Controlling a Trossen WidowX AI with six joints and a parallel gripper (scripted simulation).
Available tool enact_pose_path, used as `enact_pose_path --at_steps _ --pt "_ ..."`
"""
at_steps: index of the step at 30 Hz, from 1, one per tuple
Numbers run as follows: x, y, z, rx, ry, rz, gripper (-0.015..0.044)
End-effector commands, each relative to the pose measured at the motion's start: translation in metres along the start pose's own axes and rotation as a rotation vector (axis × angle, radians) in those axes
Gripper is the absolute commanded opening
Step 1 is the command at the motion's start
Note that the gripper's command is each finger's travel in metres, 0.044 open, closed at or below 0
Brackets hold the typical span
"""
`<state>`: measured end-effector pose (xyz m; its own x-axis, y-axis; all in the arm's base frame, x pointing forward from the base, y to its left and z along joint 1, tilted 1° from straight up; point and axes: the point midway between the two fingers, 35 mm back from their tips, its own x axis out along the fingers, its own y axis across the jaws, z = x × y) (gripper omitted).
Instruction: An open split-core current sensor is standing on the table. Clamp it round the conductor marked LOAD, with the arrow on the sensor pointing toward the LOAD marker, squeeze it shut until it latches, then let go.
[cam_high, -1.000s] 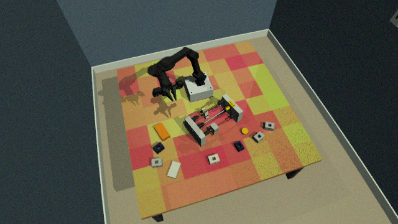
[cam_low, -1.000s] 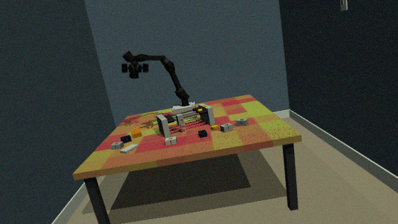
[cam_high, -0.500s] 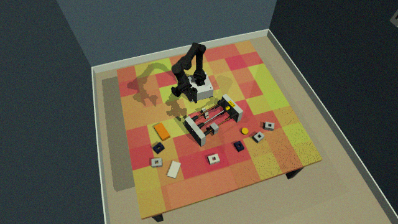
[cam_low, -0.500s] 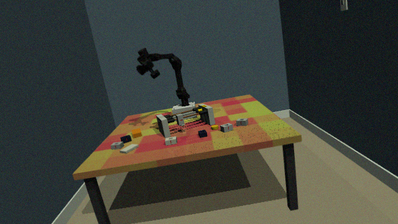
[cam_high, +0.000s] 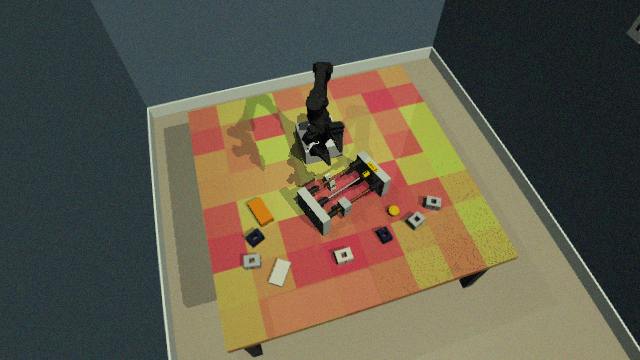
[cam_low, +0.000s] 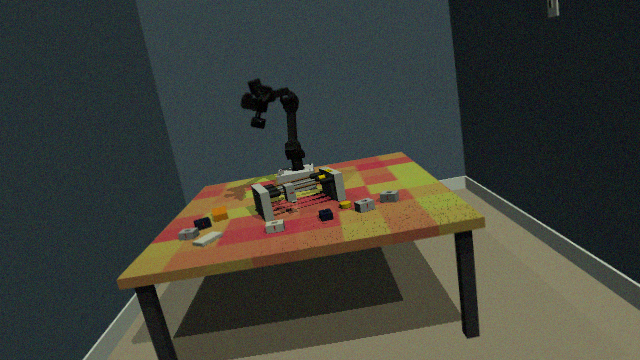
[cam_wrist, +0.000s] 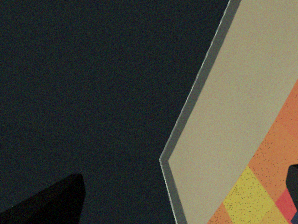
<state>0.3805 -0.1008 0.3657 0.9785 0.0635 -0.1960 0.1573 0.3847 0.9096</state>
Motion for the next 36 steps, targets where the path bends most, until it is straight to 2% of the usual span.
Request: enact_pose_path --at_steps 1,12,29,31,36 --pt "-0.019 0.001 -0.064 -0.629 -0.109 0.060 0.0440" --pt "-0.047 -0.010 -0.115 -1.155 -0.249 0.090 0.0440" --pt "-0.049 -0.010 -0.117 -1.176 -0.256 0.090 0.0440" --pt "-0.042 -0.012 -0.122 -1.174 -0.206 0.074 0.0440" --pt "-0.004 -0.028 -0.163 -1.160 0.159 -0.053 0.0440"
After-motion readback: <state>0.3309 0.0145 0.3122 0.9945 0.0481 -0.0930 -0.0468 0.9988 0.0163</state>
